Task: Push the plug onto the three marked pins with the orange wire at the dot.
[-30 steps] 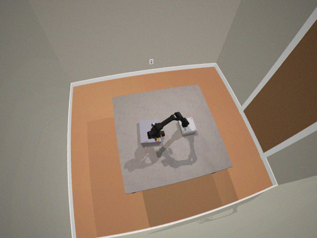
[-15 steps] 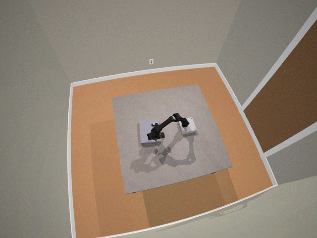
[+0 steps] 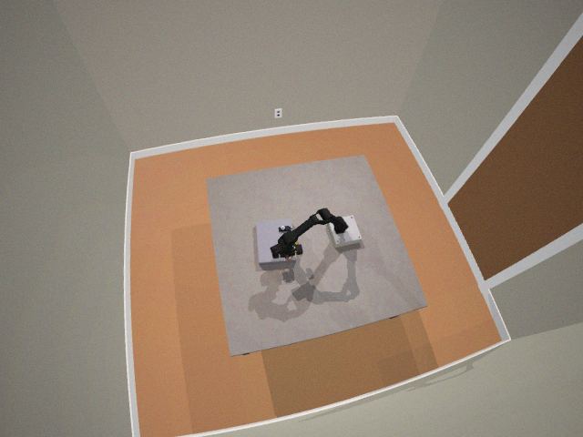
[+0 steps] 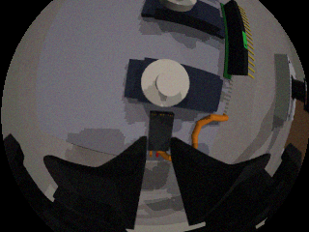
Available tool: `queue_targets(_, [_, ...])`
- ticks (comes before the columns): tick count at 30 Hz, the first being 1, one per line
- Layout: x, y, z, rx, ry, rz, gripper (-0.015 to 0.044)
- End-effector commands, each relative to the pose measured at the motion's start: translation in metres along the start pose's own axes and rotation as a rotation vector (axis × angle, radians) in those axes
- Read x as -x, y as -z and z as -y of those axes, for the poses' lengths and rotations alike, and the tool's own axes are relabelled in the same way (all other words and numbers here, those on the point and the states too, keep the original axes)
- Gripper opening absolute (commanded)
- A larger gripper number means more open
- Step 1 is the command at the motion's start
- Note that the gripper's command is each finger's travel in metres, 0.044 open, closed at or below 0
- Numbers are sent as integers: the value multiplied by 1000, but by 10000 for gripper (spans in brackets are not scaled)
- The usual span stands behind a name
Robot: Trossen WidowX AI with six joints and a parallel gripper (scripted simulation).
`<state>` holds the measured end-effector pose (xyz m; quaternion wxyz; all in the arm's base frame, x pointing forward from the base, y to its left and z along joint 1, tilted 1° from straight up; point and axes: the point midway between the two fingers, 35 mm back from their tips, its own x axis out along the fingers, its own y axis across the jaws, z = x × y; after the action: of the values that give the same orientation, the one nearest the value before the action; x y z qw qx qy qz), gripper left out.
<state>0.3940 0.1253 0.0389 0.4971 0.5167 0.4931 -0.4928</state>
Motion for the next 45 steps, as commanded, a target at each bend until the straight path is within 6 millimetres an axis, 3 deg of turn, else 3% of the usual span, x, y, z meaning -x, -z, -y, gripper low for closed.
queue_targets(1, [-3,-1,1,-5,3,4,36])
queue_targets(11, [-1,0,0,-5,3,4,0])
queue_targets(21, [51,0,0,-5,3,4,0])
queue_targets(26, [56,-2,1,10,3,4,0])
queue_targets(45, [66,-42,49,559,9,6,0])
